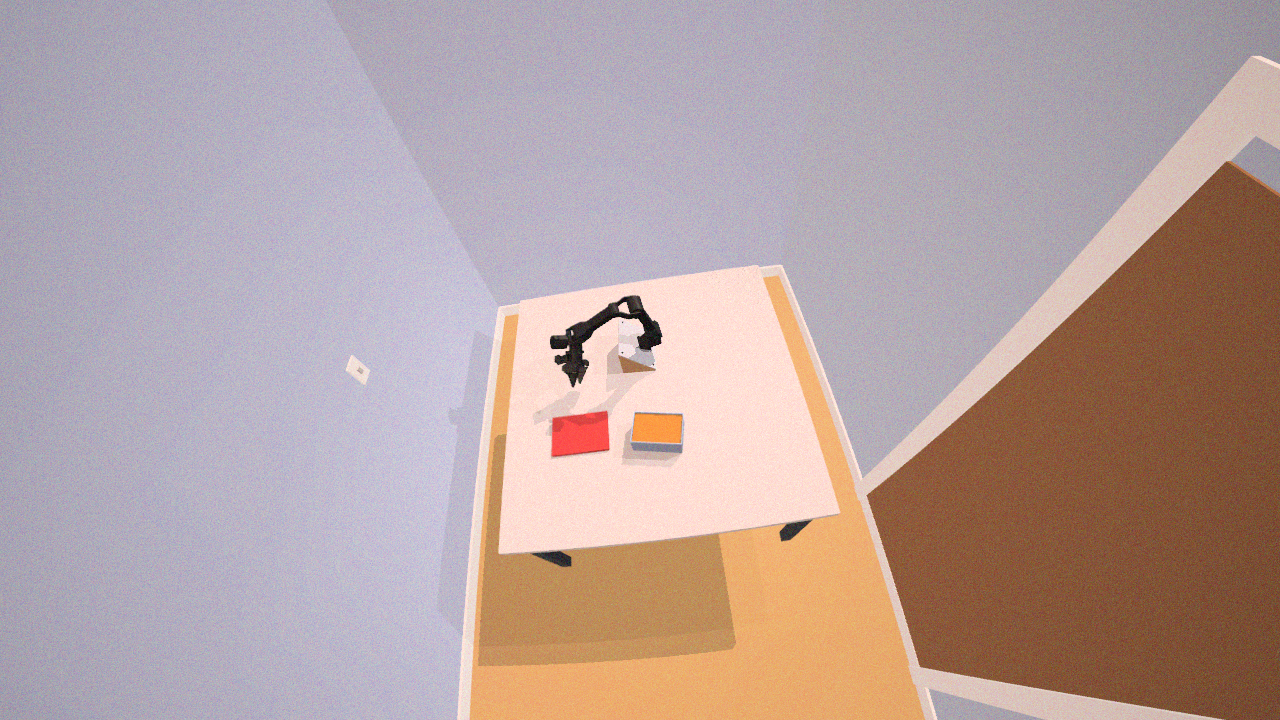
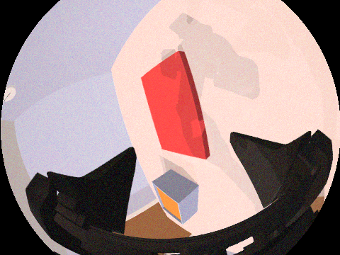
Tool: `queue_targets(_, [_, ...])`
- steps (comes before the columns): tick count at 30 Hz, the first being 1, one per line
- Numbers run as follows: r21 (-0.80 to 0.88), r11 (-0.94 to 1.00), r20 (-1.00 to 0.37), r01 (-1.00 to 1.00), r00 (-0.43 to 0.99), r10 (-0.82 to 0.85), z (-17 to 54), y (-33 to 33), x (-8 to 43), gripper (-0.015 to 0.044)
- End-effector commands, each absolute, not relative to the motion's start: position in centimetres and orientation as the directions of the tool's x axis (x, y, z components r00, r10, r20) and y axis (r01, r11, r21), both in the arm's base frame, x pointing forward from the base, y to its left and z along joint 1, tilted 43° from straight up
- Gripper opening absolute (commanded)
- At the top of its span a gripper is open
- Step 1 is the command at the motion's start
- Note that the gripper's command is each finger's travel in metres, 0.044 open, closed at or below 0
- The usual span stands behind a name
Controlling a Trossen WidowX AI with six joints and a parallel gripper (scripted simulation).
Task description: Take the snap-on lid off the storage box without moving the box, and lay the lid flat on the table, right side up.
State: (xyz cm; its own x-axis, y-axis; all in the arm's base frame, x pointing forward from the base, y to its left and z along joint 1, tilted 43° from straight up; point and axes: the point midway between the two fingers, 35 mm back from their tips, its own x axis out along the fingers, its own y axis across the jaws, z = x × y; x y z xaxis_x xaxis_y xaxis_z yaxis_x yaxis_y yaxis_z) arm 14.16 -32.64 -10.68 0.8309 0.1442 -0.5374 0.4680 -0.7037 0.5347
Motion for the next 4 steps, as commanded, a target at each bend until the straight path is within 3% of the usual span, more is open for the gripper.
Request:
queue_targets(1, [0.534, -0.704, -0.54, 0.469, 0.829, 0.143, -10.71, -32.67, 14.14, 0.044])
queue_targets(4, [0.534, -0.704, -0.54, 0.469, 0.829, 0.143, -10.71, -32.67, 14.14, 0.044])
